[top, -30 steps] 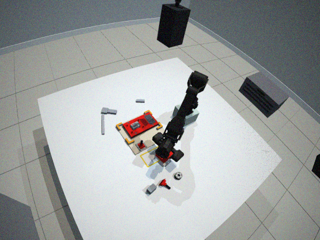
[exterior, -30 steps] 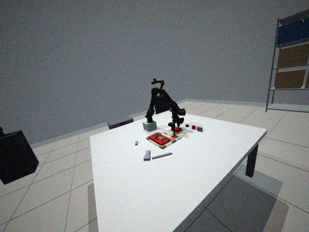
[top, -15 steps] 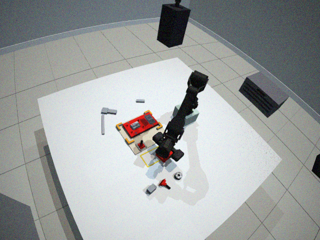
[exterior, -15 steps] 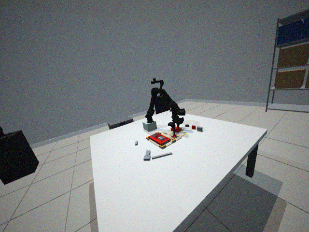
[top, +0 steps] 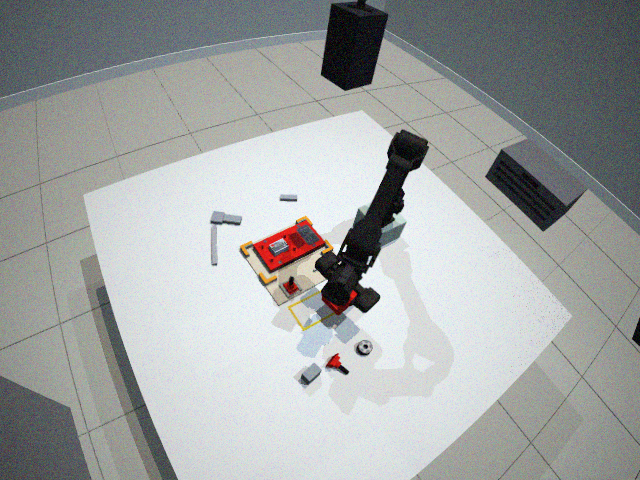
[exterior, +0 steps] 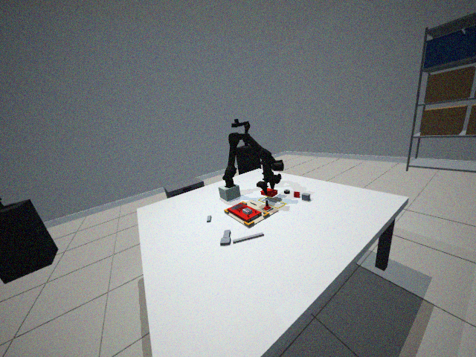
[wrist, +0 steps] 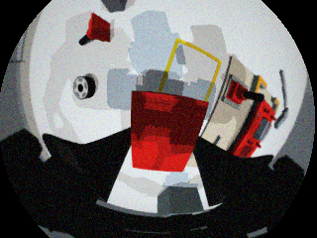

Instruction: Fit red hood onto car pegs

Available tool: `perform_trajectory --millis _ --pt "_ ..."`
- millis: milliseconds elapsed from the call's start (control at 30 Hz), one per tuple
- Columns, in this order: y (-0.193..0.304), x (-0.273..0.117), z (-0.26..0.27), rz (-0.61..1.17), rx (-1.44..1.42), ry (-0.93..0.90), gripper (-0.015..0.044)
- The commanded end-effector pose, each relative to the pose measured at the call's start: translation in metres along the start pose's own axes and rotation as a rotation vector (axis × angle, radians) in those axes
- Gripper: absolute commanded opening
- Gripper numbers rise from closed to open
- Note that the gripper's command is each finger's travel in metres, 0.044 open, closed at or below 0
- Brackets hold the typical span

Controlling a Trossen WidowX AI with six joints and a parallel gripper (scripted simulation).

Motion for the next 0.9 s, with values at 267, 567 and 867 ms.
perform_trajectory --millis 267,567,867 --pt "-0.002 -0.046 0.000 -0.010 -0.003 -0.002 0.0000" --pt "-0.002 -0.059 0.000 -0.010 -0.003 -0.002 0.0000" --pt "-0.009 -0.054 -0.031 -0.005 0.021 0.001 0.0000"
Point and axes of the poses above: the point midway between the two fingers, 35 mm back from their tips, its own x axis out along the fingers, its own z axis across the jaws, y = z × x, the point moved 6 cm from there along -x, back along the fingers, and after that the axes turned 8 degrees about -x, right-handed, at the moved point
